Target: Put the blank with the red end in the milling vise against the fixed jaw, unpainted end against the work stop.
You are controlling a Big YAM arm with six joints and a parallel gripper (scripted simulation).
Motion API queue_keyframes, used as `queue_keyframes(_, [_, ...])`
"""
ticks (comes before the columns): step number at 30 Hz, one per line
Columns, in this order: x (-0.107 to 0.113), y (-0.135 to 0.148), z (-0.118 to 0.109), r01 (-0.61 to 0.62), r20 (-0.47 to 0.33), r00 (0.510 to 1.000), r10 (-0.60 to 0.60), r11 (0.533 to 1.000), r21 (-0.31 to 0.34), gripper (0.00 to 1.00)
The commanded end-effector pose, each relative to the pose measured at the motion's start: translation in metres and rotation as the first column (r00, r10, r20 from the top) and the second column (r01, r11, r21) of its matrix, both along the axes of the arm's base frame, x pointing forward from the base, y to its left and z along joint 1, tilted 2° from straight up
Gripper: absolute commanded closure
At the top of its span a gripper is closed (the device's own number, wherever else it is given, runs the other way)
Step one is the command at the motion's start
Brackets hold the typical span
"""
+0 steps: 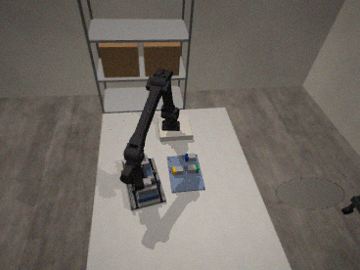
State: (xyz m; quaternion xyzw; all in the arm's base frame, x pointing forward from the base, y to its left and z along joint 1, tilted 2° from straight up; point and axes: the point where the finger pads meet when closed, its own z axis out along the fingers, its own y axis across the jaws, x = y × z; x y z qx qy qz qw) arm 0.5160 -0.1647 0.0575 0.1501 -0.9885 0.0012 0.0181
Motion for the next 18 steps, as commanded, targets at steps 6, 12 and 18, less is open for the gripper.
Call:
queue_keyframes(6, [0.0066,-0.0065,0.0,-0.005,0.021,1.0,0.005,1.0,-0.002,1.0])
queue_keyframes(12, [0.0069,-0.0066,0.0014,-0.005,0.024,1.0,0.005,1.0,-0.003,1.0])
queue_keyframes(18, [0.0069,-0.0066,0.0014,-0.005,0.024,1.0,0.005,1.0,-0.003,1.0])
